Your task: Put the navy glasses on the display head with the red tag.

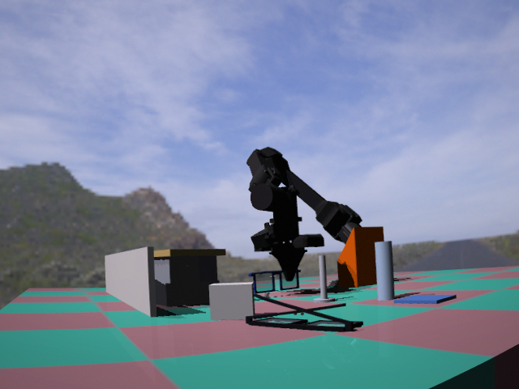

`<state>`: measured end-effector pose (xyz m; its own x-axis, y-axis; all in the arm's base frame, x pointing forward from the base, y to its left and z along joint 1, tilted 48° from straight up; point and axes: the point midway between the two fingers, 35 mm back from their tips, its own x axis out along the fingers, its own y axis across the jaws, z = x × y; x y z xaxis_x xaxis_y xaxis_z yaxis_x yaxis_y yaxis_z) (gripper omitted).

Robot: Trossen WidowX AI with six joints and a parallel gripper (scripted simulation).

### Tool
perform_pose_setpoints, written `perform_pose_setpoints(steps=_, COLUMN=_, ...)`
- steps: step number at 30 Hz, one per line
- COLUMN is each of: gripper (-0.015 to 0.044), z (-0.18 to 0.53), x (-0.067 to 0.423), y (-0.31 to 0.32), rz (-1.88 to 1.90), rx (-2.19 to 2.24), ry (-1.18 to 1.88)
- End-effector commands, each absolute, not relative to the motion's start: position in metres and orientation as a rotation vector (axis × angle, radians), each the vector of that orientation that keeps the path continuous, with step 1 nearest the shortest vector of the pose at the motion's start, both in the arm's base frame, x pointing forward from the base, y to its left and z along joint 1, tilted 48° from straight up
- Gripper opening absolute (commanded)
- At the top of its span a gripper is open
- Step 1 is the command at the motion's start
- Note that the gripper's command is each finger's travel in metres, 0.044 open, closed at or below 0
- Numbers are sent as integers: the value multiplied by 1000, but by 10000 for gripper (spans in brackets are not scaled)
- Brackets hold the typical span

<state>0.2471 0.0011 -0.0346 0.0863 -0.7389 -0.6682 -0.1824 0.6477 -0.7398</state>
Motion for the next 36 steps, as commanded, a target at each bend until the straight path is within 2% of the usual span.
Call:
perform_pose_setpoints(steps=1, gripper=0, z=-20, x=249, y=22, rz=-484, rx=-808, ry=1452)
perform_pose_setpoints(steps=11, gripper=0, z=17, x=245, y=65, rz=-490, rx=-813, ry=1451)
perform_pose_setpoints(steps=17, gripper=0, z=21, x=246, y=70, rz=-488, rx=-819, ry=1452)
perform_pose_setpoints(steps=36, gripper=0, z=-36, x=244, y=135, rz=-306, rx=-990, ry=1526)
